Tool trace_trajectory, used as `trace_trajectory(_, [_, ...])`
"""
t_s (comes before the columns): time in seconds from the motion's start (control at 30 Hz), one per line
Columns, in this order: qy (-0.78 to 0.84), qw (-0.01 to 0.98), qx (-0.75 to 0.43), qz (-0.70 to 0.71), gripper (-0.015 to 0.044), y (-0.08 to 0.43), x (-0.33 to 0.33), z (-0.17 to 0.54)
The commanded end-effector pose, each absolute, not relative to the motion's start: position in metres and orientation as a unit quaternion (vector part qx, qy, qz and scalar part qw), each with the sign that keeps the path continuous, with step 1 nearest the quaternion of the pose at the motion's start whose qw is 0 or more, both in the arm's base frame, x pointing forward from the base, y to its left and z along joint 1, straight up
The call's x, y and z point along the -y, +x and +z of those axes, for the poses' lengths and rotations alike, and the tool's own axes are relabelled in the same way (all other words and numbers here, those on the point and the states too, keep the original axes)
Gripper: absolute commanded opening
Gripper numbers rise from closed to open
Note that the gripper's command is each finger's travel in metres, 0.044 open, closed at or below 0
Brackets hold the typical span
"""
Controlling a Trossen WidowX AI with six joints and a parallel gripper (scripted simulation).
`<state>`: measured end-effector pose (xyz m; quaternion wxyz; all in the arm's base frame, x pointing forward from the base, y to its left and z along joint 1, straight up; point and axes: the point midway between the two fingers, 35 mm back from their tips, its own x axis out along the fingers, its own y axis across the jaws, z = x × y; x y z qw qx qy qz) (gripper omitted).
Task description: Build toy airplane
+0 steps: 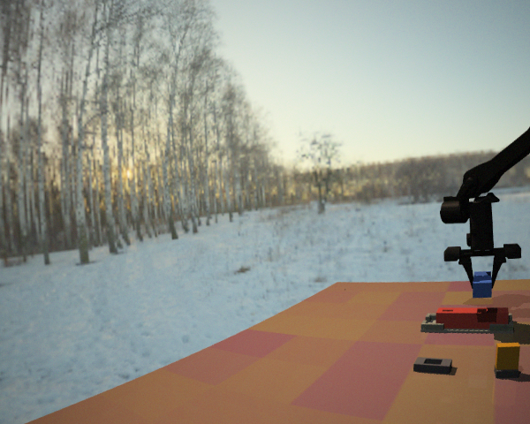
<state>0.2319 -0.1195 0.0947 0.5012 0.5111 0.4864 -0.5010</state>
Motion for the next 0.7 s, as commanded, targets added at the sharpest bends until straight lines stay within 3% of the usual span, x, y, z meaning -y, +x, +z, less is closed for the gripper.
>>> trace_trajectory(0.0, [0.515,0.499,-0.482,-0.504,0.0184,0.2311,0.1204,0.0942])
trace_trajectory(0.67, [0.515,0.499,-0.482,-0.504,0.0195,0.2318,0.1207,0.0869])
